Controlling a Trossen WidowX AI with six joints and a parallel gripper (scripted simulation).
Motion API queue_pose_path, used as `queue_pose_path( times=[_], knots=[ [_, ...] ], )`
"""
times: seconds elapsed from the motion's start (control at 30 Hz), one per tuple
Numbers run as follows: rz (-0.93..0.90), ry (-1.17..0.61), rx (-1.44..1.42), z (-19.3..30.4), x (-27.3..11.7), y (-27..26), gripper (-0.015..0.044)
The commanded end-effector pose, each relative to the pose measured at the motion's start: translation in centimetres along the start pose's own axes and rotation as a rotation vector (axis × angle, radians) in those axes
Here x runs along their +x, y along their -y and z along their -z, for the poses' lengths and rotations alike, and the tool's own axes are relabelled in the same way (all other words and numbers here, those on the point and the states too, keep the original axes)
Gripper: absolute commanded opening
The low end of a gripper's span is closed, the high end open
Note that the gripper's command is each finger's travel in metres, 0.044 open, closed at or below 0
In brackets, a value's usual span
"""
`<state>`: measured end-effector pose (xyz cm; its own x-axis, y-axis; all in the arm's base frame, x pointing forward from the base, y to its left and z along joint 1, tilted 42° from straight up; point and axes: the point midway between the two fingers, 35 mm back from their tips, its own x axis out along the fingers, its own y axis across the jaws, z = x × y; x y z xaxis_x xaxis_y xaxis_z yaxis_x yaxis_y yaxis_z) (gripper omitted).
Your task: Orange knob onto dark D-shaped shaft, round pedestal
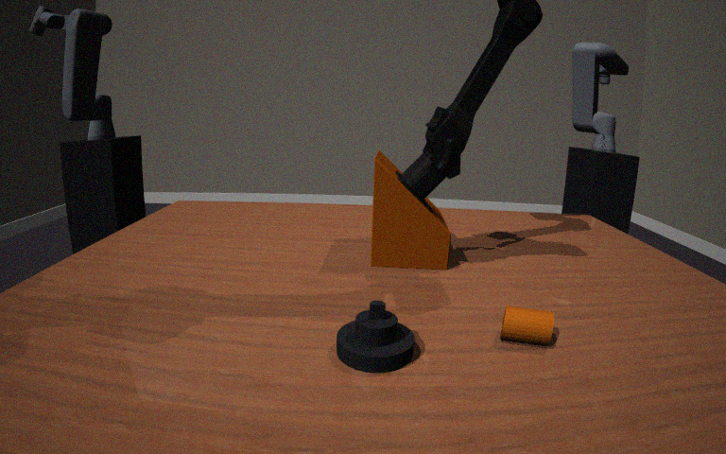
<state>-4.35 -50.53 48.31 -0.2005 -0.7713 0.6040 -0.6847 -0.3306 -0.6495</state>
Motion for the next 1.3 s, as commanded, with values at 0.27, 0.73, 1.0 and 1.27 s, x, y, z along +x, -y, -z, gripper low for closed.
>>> queue_pose_path(
  times=[0.27, 0.73, 1.0, 1.27],
  knots=[
    [-0.067, 0.469, 0.269, -14.5, -6.1, 3.8, 0.0440],
    [-0.287, 1.352, 0.510, -30.7, -28.4, 11.3, 0.0440],
    [-0.521, 1.838, 0.574, -32.0, -44.0, 15.0, 0.0440],
    [-0.874, 2.284, 0.504, -27.1, -59.2, 17.0, 0.0440]
  ],
)
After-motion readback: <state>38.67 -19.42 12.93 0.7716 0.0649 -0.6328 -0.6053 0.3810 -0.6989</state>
